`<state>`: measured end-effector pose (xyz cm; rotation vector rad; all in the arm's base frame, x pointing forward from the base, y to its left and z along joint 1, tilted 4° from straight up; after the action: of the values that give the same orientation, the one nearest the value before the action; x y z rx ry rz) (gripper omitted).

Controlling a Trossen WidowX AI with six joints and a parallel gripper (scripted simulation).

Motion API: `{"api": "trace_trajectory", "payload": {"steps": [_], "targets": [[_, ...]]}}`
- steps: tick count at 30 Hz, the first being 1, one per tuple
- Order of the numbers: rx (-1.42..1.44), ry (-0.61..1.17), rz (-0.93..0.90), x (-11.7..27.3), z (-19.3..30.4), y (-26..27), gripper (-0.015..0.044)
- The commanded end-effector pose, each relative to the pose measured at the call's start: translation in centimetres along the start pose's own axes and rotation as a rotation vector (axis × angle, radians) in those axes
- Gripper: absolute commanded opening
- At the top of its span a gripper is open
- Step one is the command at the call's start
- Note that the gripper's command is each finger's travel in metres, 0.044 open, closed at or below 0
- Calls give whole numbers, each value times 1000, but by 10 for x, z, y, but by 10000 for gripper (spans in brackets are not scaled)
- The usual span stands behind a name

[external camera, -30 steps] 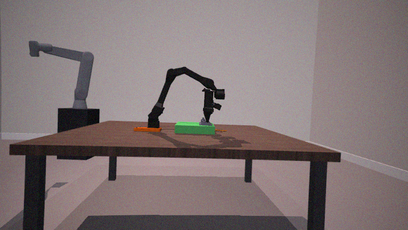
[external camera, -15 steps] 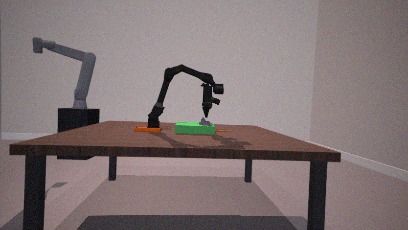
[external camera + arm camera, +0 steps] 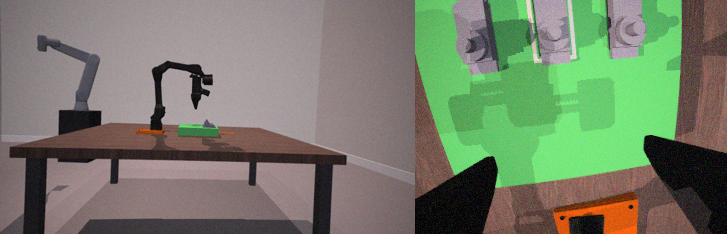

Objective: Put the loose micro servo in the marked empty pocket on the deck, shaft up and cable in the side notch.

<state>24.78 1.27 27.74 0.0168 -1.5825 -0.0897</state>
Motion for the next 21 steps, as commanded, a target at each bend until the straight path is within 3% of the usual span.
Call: {"api": "trace_trajectory", "payload": {"steps": [1, 8, 21], "targets": [[5, 8, -1, 2, 6, -1, 440], [-3, -19, -3, 39, 2, 0, 440], [-3, -20, -3, 40, 2, 0, 440]]}}
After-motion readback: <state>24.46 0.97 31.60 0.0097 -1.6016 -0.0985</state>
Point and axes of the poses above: the point midway between the two fingers, 35 mm back from their tips, its own x axis back along the fingers, its own y axis across the jaws, z = x × y, the point moved 10 cm from there along x, back along the fingers, and after that the axes turned 5 degrees about -x, right-handed, at the moved point
